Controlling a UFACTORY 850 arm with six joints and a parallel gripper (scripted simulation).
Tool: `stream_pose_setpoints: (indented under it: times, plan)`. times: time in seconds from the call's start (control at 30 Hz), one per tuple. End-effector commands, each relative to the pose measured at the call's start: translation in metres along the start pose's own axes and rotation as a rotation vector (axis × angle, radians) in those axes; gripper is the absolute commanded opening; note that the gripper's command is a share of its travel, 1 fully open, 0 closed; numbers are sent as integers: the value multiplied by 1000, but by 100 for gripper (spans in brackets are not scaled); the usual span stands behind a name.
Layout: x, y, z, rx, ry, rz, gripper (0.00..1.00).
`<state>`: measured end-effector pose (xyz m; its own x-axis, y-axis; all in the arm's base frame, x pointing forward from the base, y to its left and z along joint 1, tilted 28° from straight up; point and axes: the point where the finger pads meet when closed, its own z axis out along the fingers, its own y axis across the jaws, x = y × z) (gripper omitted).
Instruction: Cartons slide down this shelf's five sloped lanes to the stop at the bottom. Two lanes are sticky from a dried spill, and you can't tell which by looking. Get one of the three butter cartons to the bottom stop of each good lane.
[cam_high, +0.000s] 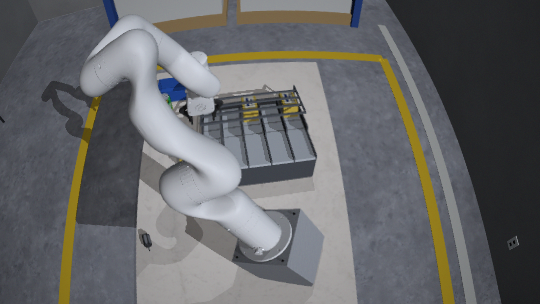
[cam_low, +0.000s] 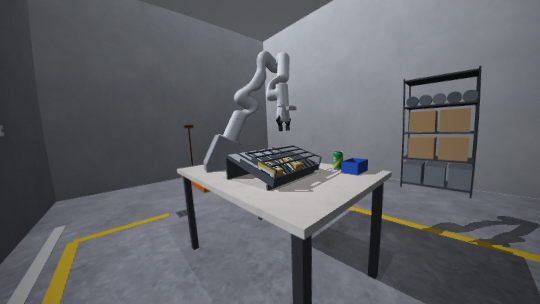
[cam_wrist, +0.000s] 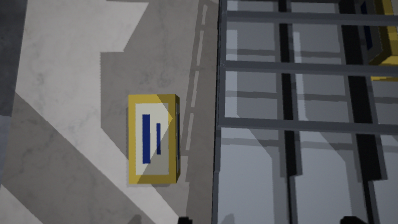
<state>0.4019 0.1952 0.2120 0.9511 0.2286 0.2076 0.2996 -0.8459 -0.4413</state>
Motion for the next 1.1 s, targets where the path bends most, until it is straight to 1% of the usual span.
stream_pose_setpoints:
  times: [0.0, 0.13, 0.9, 1.07]
  plan:
    - [25, -64, -2, -19, -12, -3, 90]
    - [40, -101, -3, -19, -12, -3, 90]
    - [41, -102, -3, -20, -10, -3, 90]
    - [41, -101, 17, -19, -9, -3, 90]
